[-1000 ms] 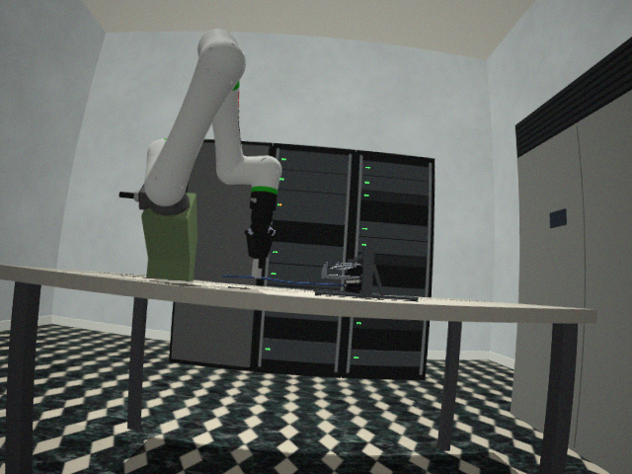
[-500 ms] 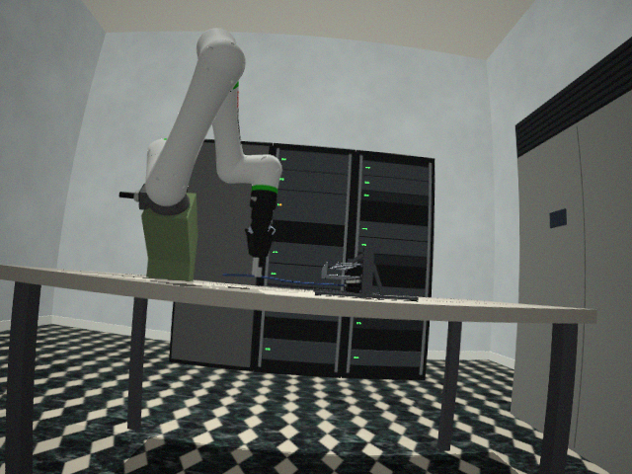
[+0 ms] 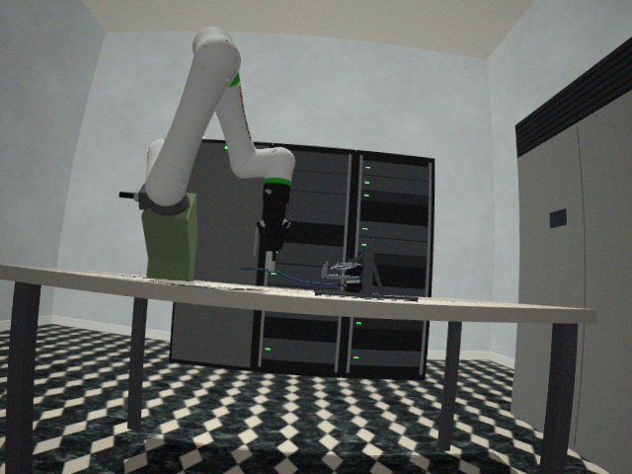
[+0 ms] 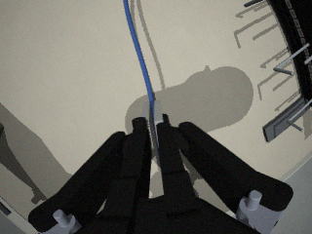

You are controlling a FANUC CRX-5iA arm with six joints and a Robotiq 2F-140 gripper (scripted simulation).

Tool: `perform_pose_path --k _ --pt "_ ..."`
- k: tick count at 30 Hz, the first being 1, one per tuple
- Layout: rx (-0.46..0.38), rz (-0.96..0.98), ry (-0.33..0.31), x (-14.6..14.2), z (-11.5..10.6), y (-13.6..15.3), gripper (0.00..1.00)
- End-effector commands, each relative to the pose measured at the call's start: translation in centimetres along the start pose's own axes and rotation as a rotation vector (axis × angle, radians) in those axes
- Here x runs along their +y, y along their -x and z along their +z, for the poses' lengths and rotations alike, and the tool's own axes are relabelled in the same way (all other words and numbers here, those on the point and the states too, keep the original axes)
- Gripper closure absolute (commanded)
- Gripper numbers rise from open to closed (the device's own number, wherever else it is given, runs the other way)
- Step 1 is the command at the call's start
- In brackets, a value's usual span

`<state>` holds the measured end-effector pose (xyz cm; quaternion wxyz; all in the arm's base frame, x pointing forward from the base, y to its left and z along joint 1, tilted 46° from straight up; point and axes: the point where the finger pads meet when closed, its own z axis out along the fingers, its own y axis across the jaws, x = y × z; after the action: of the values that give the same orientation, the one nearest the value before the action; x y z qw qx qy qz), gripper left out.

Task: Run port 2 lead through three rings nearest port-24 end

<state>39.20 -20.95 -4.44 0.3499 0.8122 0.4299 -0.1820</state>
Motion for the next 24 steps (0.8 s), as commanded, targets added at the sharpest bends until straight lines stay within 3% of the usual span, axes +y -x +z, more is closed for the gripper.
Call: perform_pose_path --k 1,6,7,24 --pt "0.002 -0.079 -0.002 3.8 -1.8 0.0 1.00" --pt "0.003 -0.124 -0.003 5.9 -2.8 0.1 1.00" --pt "0.002 -0.164 -0.002 8.0 -3.8 0.0 1.00" --pt "0.002 -0.392 -0.001 19.5 -9.1 -0.1 1.00"
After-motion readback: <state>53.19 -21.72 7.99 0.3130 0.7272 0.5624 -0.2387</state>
